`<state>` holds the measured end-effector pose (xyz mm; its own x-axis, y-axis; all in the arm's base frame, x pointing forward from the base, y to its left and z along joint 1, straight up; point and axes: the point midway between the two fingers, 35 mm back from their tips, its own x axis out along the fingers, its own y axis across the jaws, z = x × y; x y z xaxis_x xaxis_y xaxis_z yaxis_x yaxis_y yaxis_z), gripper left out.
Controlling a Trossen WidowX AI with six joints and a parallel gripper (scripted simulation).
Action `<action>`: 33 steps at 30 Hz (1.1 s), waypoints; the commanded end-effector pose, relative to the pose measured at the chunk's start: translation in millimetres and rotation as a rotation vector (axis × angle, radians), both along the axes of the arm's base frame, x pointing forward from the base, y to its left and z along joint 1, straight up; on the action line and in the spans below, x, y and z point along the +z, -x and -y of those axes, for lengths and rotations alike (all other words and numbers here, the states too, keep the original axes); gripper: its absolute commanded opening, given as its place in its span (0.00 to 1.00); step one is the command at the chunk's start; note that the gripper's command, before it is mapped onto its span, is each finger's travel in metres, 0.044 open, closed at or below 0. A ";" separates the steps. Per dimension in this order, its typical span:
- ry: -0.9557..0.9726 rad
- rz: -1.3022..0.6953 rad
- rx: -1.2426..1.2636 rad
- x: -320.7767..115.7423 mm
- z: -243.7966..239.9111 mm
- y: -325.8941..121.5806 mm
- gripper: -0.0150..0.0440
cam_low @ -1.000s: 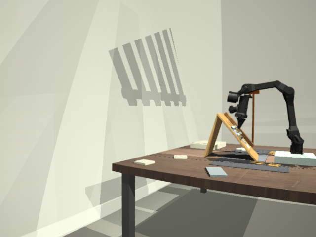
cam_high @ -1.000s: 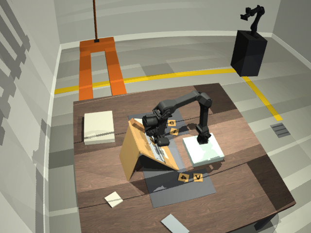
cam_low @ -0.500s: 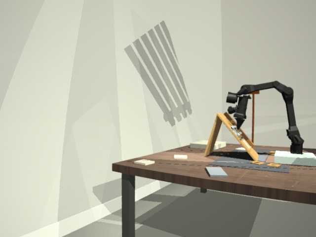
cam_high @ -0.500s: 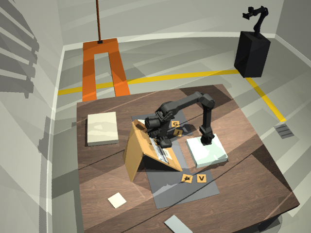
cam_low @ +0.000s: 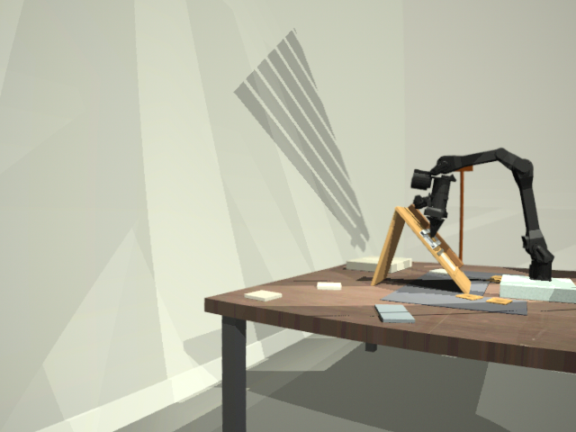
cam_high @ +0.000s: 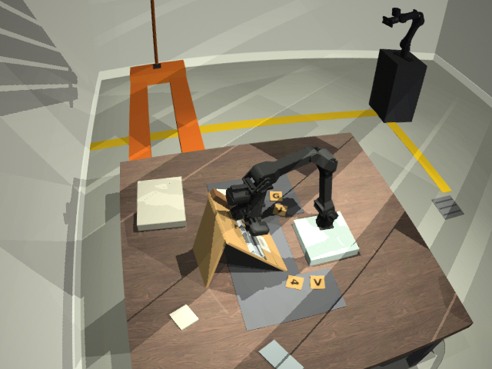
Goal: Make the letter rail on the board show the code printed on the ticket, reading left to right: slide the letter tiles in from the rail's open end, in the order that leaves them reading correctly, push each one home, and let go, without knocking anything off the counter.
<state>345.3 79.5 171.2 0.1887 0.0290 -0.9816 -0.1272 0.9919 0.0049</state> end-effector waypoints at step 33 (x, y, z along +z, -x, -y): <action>0.004 -0.004 0.001 0.2 10.2 -1.2 0.25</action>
